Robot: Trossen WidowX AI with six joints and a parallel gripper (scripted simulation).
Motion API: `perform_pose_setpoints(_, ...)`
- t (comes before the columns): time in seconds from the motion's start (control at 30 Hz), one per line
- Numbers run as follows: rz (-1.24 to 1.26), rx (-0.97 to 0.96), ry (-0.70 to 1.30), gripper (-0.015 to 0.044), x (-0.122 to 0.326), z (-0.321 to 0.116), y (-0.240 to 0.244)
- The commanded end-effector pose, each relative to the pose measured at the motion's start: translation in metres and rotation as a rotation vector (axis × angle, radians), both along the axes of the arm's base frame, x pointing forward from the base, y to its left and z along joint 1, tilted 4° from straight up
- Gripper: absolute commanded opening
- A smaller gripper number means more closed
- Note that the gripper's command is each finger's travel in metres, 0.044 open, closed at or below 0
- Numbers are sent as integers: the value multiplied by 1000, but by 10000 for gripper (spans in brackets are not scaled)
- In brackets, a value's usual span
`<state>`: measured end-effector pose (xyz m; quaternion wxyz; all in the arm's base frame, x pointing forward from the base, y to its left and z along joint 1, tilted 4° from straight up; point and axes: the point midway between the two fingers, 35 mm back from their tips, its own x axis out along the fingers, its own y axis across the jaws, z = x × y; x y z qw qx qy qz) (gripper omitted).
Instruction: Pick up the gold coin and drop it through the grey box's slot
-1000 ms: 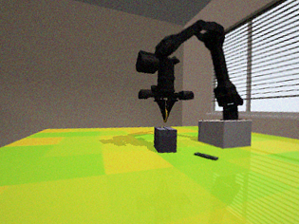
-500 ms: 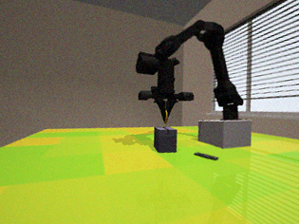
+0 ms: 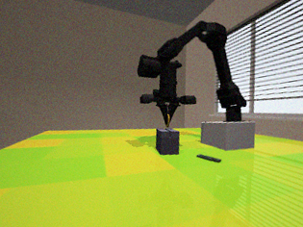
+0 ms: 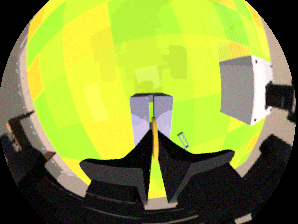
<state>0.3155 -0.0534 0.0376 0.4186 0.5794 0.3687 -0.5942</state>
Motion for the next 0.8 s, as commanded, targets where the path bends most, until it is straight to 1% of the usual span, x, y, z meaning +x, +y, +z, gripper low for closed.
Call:
perform_pose_setpoints(0.0,3,-1,0,0,0,-2,0)
perform_pose_setpoints(0.3,7,-1,0,0,0,-7,-1)
perform_pose_setpoints(0.5,2,0,0,157,0,-5,0)
perform_pose_setpoints(0.77,2,0,0,161,0,-5,0)
